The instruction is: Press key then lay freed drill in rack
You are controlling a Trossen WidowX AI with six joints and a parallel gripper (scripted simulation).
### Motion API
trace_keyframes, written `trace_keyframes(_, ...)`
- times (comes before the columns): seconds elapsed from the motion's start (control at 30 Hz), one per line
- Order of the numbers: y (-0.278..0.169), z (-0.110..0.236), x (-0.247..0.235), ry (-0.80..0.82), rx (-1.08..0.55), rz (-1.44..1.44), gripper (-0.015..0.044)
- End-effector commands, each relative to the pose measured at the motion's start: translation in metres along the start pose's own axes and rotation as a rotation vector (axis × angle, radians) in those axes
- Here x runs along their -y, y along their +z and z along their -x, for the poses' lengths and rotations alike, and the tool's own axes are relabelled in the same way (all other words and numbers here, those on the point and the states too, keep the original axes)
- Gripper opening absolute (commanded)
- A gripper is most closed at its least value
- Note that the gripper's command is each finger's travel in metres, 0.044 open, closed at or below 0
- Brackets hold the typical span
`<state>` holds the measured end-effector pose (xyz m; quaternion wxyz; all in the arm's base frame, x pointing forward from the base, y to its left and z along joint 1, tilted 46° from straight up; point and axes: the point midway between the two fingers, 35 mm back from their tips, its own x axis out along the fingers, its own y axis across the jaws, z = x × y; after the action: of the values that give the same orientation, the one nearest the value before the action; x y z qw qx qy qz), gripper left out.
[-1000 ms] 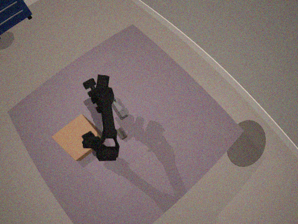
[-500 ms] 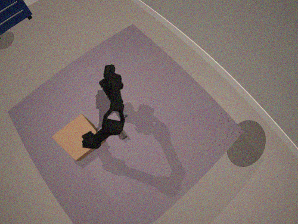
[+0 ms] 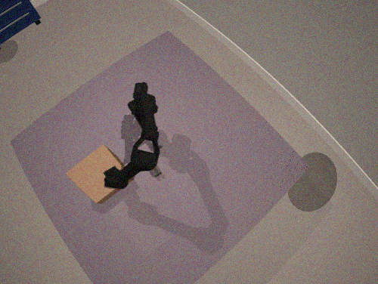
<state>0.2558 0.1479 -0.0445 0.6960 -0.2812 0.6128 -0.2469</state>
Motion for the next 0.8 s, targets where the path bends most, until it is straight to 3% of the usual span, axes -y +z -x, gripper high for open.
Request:
trace_keyframes(0.0,-0.002,-0.003,0.001,-0.008,-0.004,0.008,0.0000)
trace_keyframes(0.77,-0.013,-0.001,0.001,-0.008,-0.004,0.009,0.0000)
